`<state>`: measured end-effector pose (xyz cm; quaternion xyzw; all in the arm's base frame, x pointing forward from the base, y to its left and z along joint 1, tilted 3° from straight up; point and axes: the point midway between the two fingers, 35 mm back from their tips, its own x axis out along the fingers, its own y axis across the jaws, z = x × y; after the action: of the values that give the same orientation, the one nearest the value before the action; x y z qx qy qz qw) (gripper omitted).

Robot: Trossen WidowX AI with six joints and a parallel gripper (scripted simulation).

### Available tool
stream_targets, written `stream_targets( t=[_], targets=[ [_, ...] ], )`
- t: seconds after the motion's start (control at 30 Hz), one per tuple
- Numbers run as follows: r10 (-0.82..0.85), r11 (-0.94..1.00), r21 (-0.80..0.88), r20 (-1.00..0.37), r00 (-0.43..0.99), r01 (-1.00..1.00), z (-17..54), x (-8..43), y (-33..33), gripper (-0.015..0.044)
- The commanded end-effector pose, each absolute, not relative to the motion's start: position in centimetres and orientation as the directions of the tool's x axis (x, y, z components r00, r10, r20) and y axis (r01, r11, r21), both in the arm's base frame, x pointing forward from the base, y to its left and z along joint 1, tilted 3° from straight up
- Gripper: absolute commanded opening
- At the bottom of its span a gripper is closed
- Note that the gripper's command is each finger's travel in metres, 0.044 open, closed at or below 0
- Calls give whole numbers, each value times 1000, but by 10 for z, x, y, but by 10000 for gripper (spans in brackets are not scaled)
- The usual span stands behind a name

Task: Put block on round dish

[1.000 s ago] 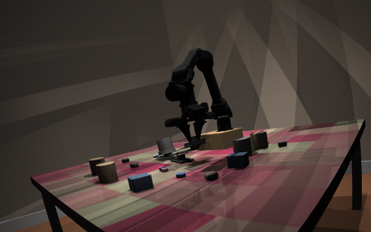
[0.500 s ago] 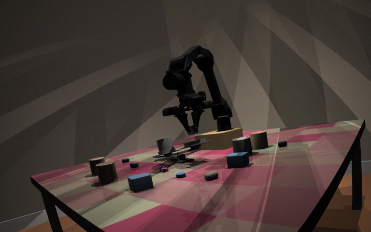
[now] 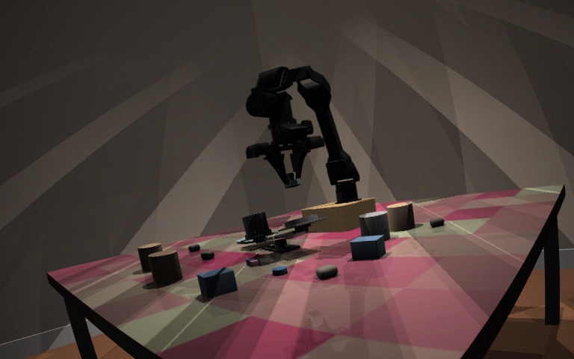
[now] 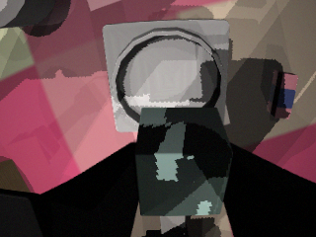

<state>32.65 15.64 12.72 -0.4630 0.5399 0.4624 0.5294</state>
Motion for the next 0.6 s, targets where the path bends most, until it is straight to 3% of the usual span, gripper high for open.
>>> stream_targets(
  t=[0.0,0.57],
  targets=[
    [-11,151,4,-1000,-6,-989,126,333,142,0],
    [-14,158,-11,-1000,9,-987,111,351,76,0]
  ],
)
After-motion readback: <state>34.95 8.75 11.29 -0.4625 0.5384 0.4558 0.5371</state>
